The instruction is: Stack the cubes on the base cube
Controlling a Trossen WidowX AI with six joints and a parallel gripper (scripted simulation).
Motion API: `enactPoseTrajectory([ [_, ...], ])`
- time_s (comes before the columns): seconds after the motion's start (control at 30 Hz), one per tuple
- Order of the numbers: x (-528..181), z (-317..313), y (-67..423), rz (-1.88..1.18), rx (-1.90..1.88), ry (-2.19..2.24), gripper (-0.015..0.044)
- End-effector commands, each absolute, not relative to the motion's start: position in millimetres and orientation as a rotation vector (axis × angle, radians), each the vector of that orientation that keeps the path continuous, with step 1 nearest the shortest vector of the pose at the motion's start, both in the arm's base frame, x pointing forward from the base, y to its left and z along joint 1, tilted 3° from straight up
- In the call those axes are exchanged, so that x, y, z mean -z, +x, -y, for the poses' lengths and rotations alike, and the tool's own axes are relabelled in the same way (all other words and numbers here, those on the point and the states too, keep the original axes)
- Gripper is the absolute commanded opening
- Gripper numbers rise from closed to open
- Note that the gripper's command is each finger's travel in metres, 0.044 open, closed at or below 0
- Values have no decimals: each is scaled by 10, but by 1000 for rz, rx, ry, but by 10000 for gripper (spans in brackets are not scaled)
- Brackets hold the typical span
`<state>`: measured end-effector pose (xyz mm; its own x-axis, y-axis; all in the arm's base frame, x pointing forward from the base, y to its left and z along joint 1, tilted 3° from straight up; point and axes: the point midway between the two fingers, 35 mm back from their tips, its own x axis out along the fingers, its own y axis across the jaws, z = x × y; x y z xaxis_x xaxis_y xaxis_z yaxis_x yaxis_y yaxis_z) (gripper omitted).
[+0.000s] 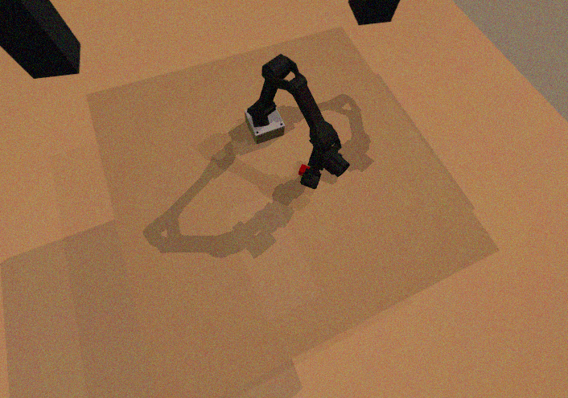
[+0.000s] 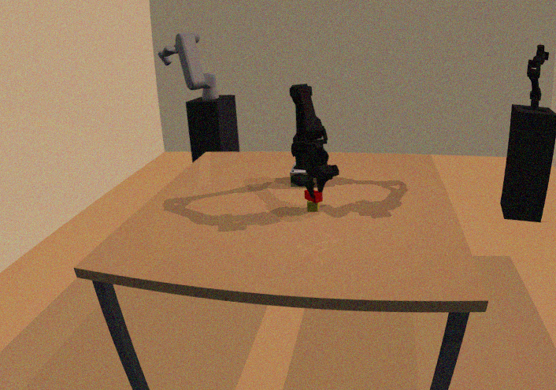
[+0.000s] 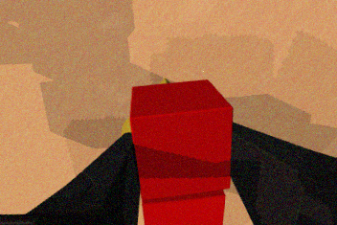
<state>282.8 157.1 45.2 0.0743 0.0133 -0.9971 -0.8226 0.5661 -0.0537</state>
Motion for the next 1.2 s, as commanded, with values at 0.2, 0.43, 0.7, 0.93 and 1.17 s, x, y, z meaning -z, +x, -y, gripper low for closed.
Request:
enactPoseTrajectory([
  [0.2,-437,-1561,2824,-1363,-729,-774,105],
  [0.43,-437,-1561,2824,-1363,-729,-774,157],
  [0.7,-458,-1563,2824,-1363,-729,-773,205],
  [0.93,-598,-1569,2815,-1363,-730,-767,205],
  [1.17,-720,-1568,2806,-1363,-730,-767,205],
])
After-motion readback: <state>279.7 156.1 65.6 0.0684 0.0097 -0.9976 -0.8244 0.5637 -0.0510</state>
